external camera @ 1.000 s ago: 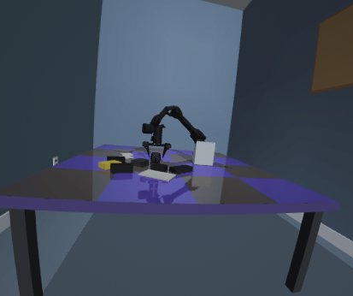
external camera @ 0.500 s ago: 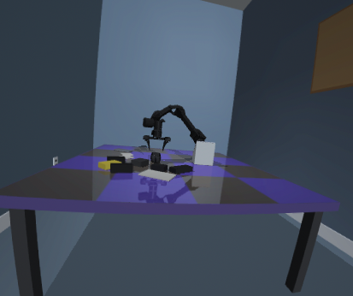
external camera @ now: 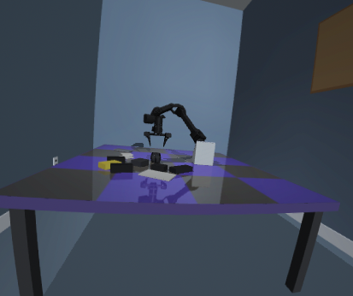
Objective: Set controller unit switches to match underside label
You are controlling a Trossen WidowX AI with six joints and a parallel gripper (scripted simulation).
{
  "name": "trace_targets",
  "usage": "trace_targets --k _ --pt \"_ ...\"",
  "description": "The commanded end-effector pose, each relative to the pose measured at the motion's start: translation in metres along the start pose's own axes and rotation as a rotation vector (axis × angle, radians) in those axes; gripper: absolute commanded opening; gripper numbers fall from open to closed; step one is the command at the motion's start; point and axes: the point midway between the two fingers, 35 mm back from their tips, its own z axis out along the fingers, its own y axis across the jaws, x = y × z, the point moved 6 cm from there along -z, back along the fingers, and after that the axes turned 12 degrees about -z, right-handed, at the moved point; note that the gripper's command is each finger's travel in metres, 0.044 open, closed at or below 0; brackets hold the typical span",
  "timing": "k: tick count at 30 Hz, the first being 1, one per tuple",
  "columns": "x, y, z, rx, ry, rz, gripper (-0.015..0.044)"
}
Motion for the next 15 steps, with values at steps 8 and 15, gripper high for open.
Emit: trace_targets --k 8,15 --pt "0.0003 0.0019 -0.0239 -0.022 0.008 0.015 0.0335" --pt "0.0003 0.0019 -0.0239 -0.022 0.008 0.015 0.0151"
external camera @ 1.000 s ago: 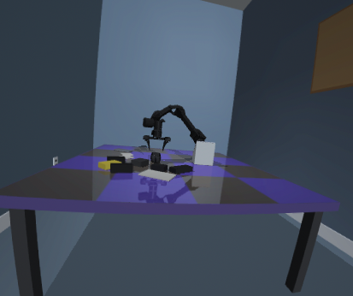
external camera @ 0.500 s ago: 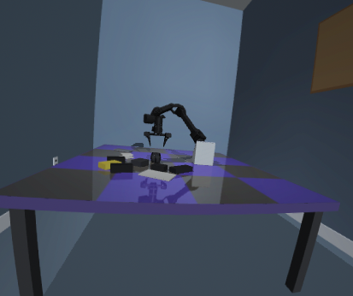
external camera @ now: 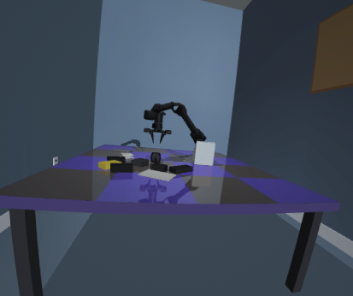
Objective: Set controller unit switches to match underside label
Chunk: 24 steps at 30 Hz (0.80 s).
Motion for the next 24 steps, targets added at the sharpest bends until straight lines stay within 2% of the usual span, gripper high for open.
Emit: trace_targets --k 1,6,16,24 --pt "0.0000 0.0007 -0.0013 -0.001 0.006 0.008 0.0125" --pt "0.0000 0.0007 -0.0013 -0.001 0.006 0.008 0.0000" --pt "0.0000 0.0007 -0.0013 -0.001 0.006 0.008 0.0000" --pt "-0.0001 0.0003 -0.0004 -0.001 0.000 0.001 0.0210"
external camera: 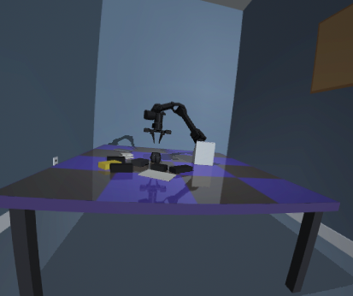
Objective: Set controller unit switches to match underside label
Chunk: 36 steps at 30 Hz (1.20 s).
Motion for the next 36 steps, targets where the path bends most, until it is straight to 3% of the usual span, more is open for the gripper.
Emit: trace_targets --k 1,8,11,17,28,36 --pt "0.000 0.000 0.000 0.000 0.000 -0.001 0.0236" --pt "0.000 0.000 0.000 0.000 0.000 -0.001 0.0420" --pt "0.000 0.000 0.000 0.000 0.000 -0.001 0.0440" --pt "-0.012 0.039 0.061 0.000 -0.010 0.024 0.0282" --pt "-0.012 0.041 0.064 0.000 -0.011 0.026 0.0000" --pt "-0.012 0.041 0.064 0.000 -0.011 0.026 0.0000"
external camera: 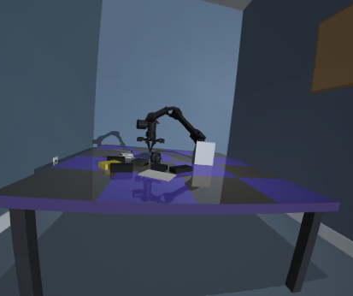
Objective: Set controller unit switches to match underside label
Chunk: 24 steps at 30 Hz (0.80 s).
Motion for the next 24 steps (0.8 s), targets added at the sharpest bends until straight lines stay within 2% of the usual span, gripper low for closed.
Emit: trace_targets --k 1,13,15,18,23,24 --pt "-0.001 0.002 -0.001 -0.006 -0.005 -0.002 0.0000" --pt "0.000 0.000 0.000 0.000 0.000 0.001 0.0000" --pt "0.000 0.001 -0.011 -0.001 0.001 0.001 0.0053" --pt "0.000 0.000 -0.047 0.000 0.002 0.000 0.0131" --pt "0.000 0.000 -0.050 0.000 0.002 0.000 0.0263" --pt "0.000 0.000 -0.050 0.000 0.002 0.000 0.0236"
